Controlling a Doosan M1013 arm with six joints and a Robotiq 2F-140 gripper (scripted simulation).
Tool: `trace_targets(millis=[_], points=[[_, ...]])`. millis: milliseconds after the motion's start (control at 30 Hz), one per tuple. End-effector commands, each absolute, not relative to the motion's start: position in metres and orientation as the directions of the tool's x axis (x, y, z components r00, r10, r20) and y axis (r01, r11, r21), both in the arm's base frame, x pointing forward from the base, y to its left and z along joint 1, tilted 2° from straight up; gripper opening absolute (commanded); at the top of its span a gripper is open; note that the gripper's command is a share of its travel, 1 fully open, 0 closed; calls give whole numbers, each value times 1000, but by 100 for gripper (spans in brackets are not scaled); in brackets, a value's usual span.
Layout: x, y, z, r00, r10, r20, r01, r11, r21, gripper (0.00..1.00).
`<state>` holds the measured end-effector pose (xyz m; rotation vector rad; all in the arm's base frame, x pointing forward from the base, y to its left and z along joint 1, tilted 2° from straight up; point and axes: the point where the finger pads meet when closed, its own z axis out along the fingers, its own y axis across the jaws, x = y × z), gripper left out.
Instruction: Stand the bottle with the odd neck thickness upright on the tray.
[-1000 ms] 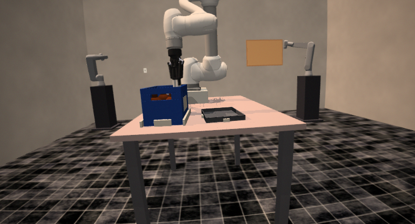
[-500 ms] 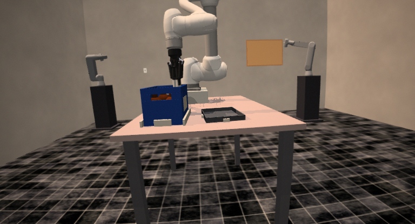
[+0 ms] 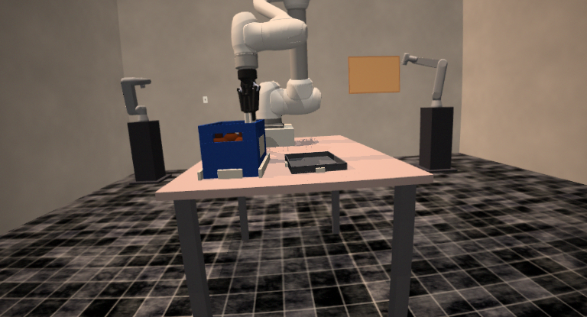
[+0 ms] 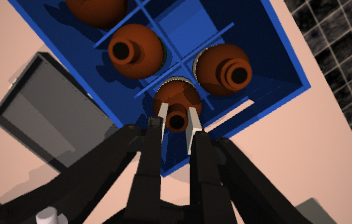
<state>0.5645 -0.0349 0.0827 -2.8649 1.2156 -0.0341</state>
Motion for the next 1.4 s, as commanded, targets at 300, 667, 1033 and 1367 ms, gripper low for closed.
trace_targets(millis=[300,667,1033,1367], points=[[564,-35,83,695,-719,9,-719,-695,-36,0],[564,-35,83,695,-719,9,-719,-695,-36,0],[564,-35,83,695,-719,9,-719,-695,-36,0],[564,-35,83,695,-719,9,-719,-695,-36,38]])
